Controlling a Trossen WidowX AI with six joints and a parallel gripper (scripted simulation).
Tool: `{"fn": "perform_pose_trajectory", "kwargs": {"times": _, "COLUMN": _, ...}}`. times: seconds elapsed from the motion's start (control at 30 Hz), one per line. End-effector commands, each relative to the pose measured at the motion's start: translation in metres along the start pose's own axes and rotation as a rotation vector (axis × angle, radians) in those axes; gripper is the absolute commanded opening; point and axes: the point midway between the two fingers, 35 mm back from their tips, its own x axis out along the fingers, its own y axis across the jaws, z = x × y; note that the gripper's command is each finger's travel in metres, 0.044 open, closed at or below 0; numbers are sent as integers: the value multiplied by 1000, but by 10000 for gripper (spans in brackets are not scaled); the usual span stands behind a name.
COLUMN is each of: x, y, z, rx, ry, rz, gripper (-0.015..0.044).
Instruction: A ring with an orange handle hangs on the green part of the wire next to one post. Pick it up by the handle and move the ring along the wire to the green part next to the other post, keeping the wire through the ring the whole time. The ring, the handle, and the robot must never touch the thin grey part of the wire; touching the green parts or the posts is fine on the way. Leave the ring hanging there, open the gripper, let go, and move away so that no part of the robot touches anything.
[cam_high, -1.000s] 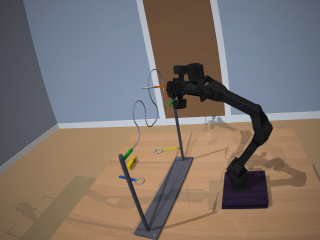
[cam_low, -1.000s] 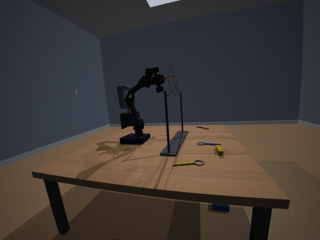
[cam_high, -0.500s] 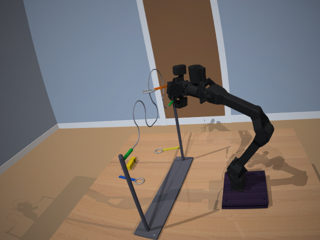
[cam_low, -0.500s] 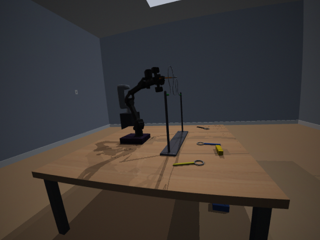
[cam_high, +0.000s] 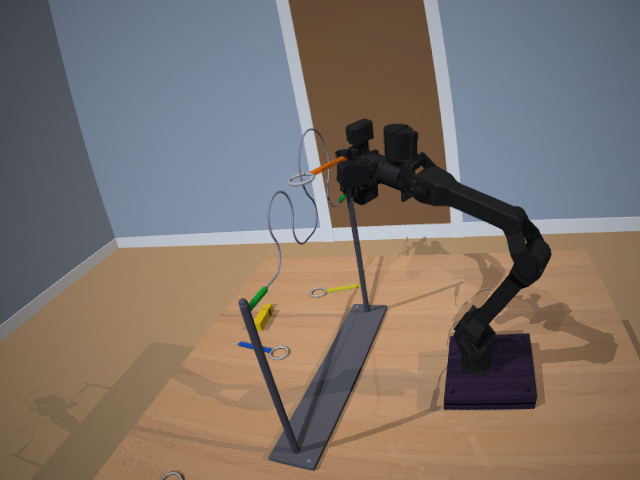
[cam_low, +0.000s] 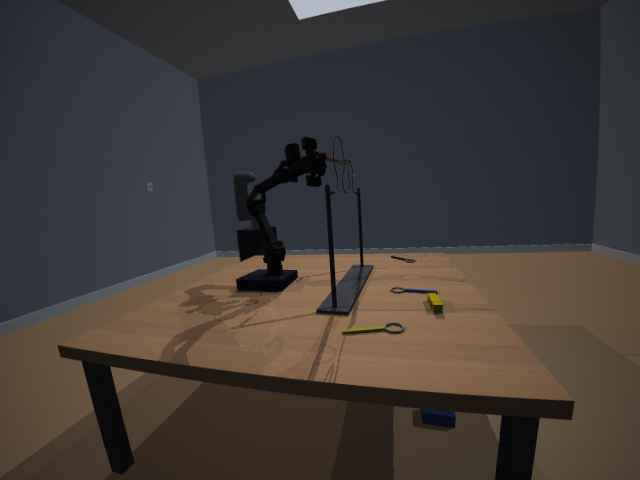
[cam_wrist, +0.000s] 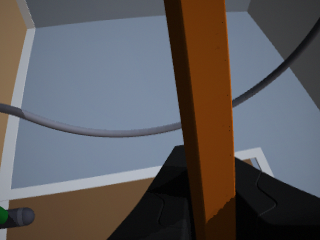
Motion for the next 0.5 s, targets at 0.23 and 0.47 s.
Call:
{"fn": "perform_pose_trajectory", "kwargs": {"times": 0.23, "x": 0, "y": -5, "z": 1, "rx": -131, "ry": -20, "rz": -74, "gripper": -150}}
{"fn": "perform_pose_trajectory", "kwargs": {"times": 0.47, "x": 0, "y": -8, "z": 1, "rx": -207, "ry": -29, "rz": -117, "gripper": -150}}
